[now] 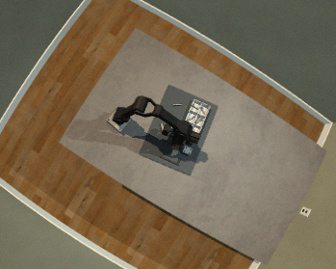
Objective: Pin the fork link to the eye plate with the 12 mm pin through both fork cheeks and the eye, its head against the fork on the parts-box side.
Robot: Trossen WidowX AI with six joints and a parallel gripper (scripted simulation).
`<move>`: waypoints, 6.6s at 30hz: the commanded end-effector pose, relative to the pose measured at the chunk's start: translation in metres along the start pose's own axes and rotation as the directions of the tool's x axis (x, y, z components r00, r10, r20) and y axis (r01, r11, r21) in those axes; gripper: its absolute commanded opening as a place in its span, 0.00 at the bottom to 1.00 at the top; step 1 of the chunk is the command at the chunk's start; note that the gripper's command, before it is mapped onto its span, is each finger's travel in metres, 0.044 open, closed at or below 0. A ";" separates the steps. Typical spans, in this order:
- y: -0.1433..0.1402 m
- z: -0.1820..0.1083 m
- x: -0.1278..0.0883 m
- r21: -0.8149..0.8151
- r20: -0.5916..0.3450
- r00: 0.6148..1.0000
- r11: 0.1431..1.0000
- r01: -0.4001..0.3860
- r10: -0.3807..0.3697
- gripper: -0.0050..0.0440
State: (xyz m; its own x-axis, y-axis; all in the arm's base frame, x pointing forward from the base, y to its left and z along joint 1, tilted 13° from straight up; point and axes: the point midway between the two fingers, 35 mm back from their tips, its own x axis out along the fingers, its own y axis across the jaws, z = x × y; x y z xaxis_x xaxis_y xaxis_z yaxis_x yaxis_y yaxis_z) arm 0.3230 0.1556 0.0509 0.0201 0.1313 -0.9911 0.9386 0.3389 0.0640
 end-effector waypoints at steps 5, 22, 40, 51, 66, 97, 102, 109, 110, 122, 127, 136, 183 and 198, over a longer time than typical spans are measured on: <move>0.001 -0.001 -0.005 0.000 0.002 1.000 1.000 -0.014 0.014 0.00; 0.001 -0.001 -0.006 -0.001 0.002 1.000 1.000 -0.016 0.016 0.00; 0.002 -0.001 -0.007 -0.001 0.001 1.000 1.000 -0.018 0.018 0.00; 0.002 -0.001 -0.007 -0.001 0.001 1.000 1.000 -0.019 0.019 0.00; 0.002 -0.001 -0.007 -0.001 0.001 1.000 1.000 -0.019 0.019 0.00; 0.001 0.002 -0.005 -0.002 0.002 1.000 1.000 -0.015 0.015 0.00; 0.000 0.004 -0.004 -0.002 0.001 1.000 1.000 -0.011 0.011 0.00; -0.001 0.008 -0.001 -0.001 0.001 1.000 1.000 -0.003 0.003 0.00; 0.000 0.009 -0.001 -0.001 0.000 1.000 1.000 -0.003 0.003 0.00; 0.000 0.012 -0.001 -0.001 0.000 1.000 1.000 -0.004 0.004 0.00; 0.000 0.012 -0.002 -0.001 0.000 1.000 1.000 -0.006 0.006 0.00; 0.000 0.012 -0.002 -0.001 0.000 1.000 1.000 -0.006 0.006 0.00; -0.001 0.020 0.000 -0.001 0.002 1.000 1.000 -0.004 0.004 0.00; 0.000 0.024 0.001 -0.001 0.001 1.000 1.000 -0.005 0.005 0.00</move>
State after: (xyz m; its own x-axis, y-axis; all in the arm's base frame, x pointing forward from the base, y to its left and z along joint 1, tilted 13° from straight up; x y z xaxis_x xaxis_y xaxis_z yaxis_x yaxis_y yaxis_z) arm 0.3311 0.1346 0.0461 0.0207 0.1305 -0.9912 0.9386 0.3389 0.0642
